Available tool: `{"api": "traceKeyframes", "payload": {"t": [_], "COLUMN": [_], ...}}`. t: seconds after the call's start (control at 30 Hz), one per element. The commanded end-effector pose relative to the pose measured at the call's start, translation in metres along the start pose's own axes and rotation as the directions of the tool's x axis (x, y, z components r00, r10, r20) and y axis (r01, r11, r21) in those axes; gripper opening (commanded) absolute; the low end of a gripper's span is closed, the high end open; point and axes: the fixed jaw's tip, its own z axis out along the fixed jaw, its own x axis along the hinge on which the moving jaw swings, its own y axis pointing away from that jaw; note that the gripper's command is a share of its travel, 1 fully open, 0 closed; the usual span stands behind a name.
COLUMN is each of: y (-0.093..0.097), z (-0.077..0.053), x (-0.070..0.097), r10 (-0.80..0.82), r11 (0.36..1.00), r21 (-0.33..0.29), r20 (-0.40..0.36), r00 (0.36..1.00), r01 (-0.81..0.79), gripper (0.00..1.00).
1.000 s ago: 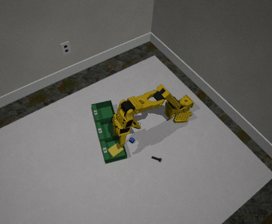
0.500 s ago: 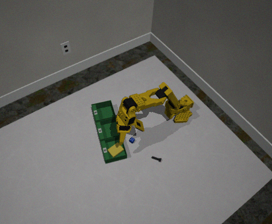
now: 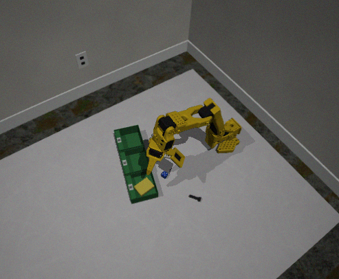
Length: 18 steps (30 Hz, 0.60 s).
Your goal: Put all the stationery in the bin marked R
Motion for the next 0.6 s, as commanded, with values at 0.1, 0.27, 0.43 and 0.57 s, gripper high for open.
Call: {"api": "traceKeyframes", "payload": {"t": [0.1,0.27,0.43,0.57], "y": [0.005,0.008,0.014,0.019], "z": [-0.024,-0.027,-0.032,-0.036], "x": [-0.003,-0.007,-0.014,-0.019], "r10": [0.293,0.412,0.599,0.728], "r11": [0.954,0.909,0.799,0.683], "r21": [0.083,0.085,0.085,0.082], "r20": [-0.038,-0.026,-0.008,0.007], "r00": [0.955,0.911,0.801,0.685], "r01": [-0.289,-0.409,-0.596,-0.726], "gripper": [0.32,0.32,0.32,0.32]}}
